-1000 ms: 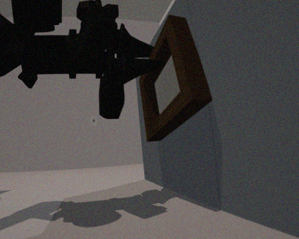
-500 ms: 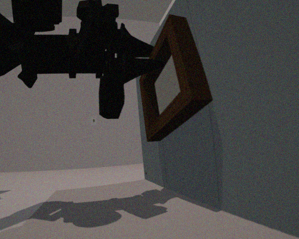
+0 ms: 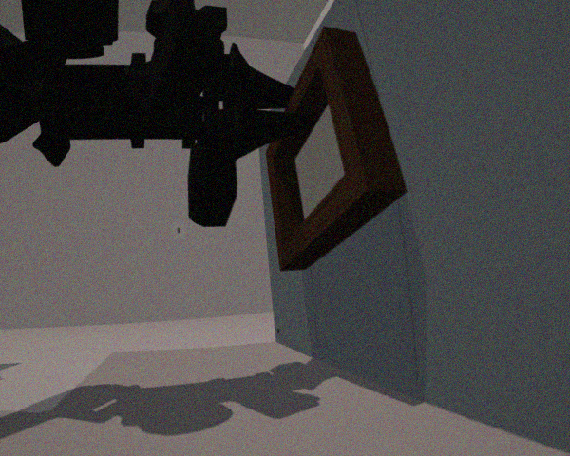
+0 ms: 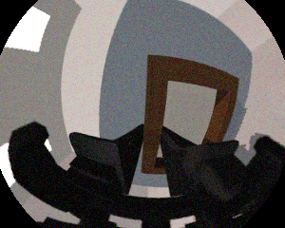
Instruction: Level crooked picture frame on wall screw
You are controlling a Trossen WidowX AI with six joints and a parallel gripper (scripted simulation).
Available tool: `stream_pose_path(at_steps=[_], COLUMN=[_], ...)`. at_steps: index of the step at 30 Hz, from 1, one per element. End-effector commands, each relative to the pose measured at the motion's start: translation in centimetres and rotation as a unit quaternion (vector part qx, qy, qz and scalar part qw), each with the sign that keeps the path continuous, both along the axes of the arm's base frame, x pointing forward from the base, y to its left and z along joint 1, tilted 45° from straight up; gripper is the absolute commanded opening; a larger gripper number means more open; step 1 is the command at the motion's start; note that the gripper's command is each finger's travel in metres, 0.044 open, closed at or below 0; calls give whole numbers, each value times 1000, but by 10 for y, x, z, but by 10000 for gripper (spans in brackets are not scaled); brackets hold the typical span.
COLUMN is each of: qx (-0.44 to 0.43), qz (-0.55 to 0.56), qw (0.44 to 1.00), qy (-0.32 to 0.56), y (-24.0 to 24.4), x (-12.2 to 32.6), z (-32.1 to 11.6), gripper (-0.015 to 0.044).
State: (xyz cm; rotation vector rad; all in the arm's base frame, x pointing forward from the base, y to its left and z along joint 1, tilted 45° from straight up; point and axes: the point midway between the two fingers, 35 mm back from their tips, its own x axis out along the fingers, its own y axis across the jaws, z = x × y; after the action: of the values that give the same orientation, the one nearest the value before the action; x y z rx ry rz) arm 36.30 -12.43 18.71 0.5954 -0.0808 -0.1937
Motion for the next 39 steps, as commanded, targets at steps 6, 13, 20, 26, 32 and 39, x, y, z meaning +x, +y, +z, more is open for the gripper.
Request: stream_pose_path(at_steps=[6,13,20,26,32,39], qx=[-4,-4,-4,-4,-4,-4], qz=[7,7,7,7,7,7], qw=[1000,1000,1000,1000,1000,1000], qy=[-7,-7,-7,-7,-7,-7], y=[2,1,1,0,-1,-3], x=[0,0,0,0,0,-1], z=[9,9,9,8,7,5], gripper=[0,0,0,0,0,0])
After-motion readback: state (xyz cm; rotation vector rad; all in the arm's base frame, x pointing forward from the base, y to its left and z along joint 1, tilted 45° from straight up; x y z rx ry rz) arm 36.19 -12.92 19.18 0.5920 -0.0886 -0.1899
